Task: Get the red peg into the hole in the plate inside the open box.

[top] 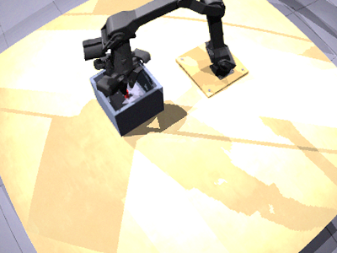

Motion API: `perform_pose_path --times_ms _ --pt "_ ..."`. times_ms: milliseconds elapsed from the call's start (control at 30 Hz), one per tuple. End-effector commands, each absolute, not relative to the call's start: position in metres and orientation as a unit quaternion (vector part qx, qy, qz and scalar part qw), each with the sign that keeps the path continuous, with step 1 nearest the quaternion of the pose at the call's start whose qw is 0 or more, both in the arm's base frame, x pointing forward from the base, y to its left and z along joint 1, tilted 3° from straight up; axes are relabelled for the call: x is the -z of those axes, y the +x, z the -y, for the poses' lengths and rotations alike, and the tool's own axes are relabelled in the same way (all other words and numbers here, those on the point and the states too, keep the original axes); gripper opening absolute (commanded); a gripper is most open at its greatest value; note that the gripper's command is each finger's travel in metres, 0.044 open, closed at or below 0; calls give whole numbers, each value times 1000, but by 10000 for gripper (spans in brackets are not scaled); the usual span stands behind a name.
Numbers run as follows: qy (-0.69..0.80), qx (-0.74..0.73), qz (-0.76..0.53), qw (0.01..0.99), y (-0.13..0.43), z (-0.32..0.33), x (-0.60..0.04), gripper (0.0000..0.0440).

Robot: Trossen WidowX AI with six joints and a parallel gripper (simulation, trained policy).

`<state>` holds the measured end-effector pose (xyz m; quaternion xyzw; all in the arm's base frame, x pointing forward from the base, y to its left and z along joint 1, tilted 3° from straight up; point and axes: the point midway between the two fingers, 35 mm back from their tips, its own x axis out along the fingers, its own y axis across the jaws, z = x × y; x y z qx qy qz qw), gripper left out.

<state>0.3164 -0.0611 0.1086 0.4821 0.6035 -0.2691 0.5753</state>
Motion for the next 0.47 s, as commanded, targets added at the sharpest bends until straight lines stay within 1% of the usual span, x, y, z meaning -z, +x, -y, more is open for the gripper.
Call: perform_pose_path --times_ms 0,333,433 --pt "484 229 -624 570 336 63 -76 149" --pt "505 177 -595 600 365 64 -101 146" --pt "491 191 -590 612 368 71 -102 167"
